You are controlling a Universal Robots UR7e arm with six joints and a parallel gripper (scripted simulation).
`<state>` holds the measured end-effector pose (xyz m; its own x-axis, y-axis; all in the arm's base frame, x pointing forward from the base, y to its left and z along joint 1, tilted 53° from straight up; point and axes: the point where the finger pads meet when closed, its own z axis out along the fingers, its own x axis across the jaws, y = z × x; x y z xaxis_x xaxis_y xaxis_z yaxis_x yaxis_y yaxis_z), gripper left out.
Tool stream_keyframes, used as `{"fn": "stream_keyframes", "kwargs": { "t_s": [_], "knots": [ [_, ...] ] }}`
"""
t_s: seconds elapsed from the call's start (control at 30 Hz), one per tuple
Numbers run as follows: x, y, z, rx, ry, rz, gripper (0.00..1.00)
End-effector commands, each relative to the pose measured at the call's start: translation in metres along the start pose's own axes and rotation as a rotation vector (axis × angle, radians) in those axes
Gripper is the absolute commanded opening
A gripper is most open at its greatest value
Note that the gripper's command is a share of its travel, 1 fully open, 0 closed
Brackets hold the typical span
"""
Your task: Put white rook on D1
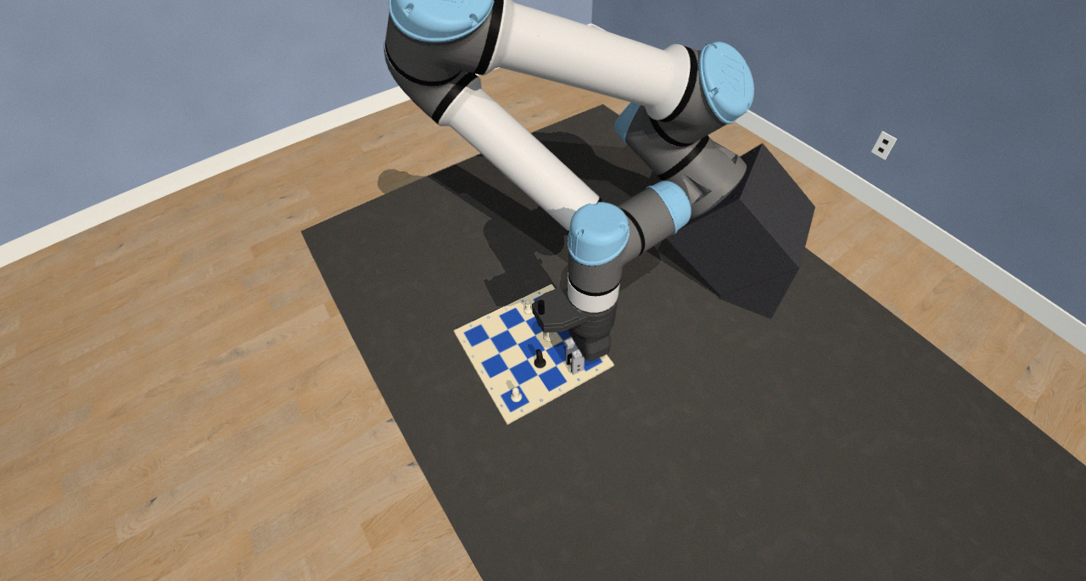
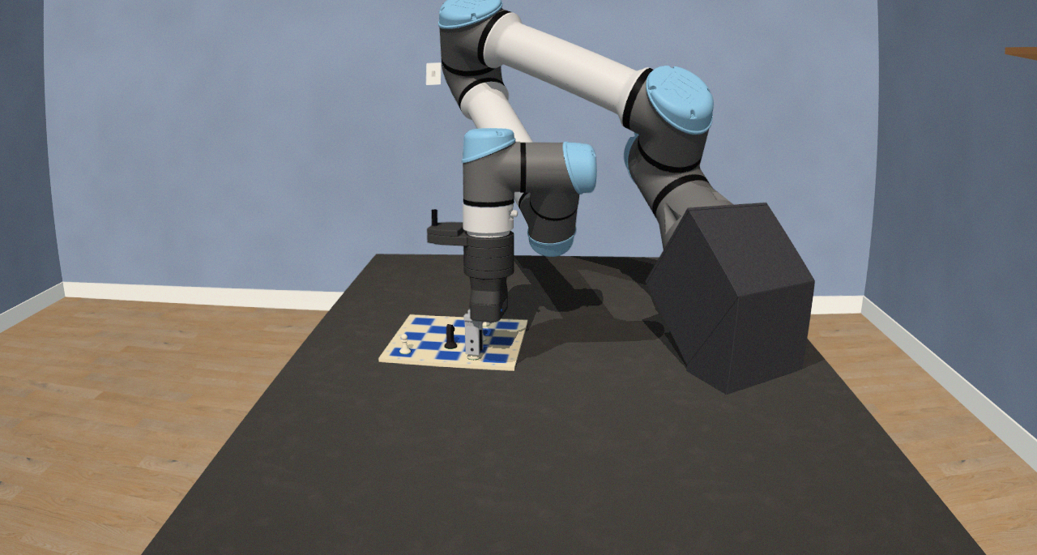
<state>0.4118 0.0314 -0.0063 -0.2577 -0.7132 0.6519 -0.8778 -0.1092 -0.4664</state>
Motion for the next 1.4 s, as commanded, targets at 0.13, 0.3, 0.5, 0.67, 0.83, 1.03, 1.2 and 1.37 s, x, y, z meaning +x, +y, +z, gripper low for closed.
{"fn": "stream_keyframes", "kwargs": {
  "t_s": [0.13,0.3,0.5,0.67,0.83,1.03,1.2,1.37],
  "knots": [
    [0.0,0.0,-0.011,0.002,-0.001,-0.001,0.0],
    [0.0,0.001,-0.022,0.002,0.0,-0.002,0.0],
    [0.0,-0.001,-0.04,0.004,-0.001,0.001,0.0],
    [0.0,-0.002,-0.049,0.005,-0.002,0.003,0.0],
    [0.0,-0.003,-0.065,0.006,-0.002,0.003,0.0],
    [0.0,-0.003,-0.081,0.006,-0.002,0.004,0.0],
    [-0.001,-0.003,-0.088,0.005,-0.002,0.004,0.0],
    [-0.001,-0.002,-0.096,0.005,-0.003,0.004,0.0]
  ]
}}
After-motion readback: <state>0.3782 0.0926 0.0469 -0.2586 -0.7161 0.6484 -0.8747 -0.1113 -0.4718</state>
